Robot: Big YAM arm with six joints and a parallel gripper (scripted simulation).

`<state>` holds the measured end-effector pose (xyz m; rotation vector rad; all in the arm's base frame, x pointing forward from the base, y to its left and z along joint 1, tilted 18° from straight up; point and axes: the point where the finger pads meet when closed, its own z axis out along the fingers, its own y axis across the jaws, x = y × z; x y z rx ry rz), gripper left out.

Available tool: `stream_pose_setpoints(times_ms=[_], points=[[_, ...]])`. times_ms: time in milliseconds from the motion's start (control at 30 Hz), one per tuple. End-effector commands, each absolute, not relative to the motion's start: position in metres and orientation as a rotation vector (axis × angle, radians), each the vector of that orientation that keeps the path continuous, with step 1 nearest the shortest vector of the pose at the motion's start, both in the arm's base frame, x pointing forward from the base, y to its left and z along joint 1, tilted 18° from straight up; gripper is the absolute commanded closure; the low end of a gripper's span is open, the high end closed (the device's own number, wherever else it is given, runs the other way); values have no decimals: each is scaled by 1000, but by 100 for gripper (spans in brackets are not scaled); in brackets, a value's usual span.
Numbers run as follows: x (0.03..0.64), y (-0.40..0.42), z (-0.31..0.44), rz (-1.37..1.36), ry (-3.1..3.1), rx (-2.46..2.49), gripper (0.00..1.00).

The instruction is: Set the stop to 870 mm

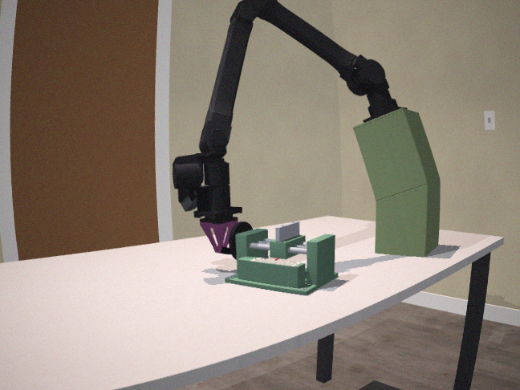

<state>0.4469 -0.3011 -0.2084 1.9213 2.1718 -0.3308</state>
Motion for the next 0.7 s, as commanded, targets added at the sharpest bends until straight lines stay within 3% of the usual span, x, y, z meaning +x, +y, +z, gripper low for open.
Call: stream_pose_setpoints(times_ms=[0,667], points=[[448,-306,-217,-321,2158,1913,94],[448,-301,-215,-320,2161,1912,94]])
